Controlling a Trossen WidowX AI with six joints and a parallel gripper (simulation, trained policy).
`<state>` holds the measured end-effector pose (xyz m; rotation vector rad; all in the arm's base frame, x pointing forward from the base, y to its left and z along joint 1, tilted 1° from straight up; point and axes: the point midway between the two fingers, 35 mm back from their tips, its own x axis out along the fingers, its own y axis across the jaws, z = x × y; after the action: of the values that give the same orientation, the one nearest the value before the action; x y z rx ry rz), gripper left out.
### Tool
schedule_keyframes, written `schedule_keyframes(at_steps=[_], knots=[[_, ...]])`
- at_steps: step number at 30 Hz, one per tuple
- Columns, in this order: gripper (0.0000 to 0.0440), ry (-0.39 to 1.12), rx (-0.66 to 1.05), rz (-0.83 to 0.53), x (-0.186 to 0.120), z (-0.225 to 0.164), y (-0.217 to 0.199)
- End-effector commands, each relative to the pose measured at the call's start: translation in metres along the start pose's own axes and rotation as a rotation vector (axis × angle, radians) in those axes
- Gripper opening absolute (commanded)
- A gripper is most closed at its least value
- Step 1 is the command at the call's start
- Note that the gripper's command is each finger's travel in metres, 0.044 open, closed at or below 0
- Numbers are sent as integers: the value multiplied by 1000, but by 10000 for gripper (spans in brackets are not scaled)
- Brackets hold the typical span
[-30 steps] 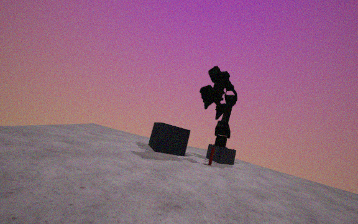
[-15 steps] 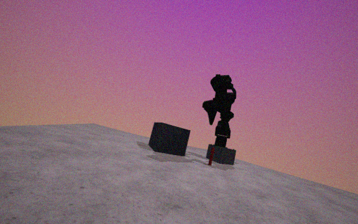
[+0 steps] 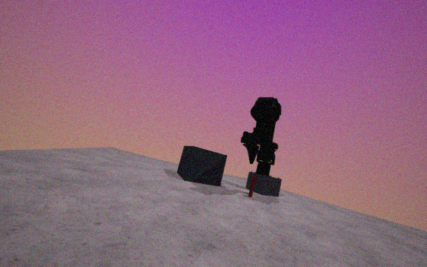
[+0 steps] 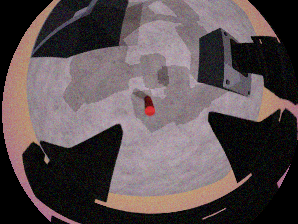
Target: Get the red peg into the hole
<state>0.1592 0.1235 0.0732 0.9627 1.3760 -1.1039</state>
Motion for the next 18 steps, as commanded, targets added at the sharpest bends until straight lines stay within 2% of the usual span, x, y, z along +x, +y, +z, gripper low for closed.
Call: schedule_keyframes(at_steps=[1,18], knots=[[438,-33,-18,-28,17,4,-3],[415,-88,-18,-21,72,12,2]])
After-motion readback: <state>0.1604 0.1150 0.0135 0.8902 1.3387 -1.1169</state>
